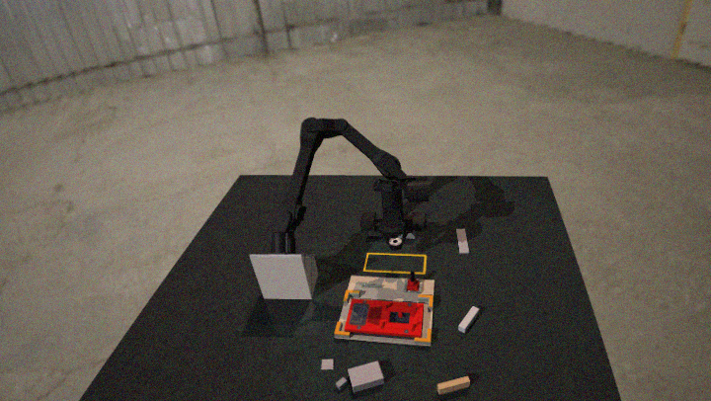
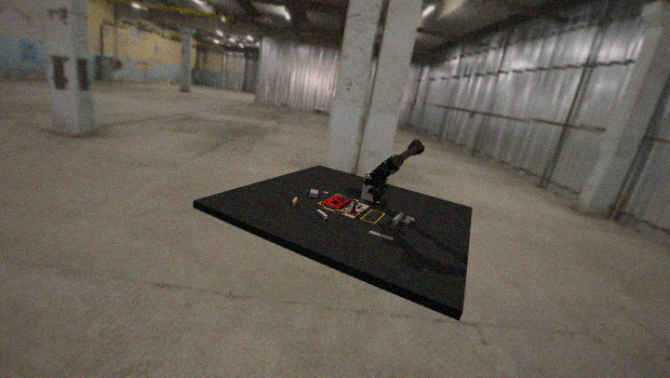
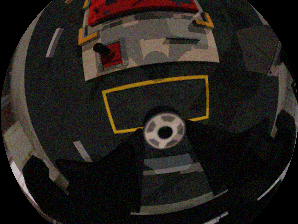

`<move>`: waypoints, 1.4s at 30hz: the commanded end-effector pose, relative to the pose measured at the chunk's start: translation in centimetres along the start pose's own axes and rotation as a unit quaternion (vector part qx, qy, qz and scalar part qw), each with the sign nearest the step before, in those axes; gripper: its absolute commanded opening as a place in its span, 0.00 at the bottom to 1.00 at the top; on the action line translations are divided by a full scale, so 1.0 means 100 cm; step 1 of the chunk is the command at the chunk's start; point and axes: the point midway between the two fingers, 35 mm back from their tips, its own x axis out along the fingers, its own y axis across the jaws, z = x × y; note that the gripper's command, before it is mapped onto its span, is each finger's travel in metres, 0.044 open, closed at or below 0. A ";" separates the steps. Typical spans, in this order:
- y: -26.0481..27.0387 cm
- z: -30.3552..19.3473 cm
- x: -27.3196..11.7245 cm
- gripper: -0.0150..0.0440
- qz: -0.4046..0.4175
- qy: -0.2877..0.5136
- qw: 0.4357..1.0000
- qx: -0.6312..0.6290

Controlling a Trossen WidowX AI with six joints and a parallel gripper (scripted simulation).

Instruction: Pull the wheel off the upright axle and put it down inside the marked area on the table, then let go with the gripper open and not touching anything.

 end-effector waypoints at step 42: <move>-0.059 0.030 -0.023 1.00 -0.006 -0.003 1.000 0.007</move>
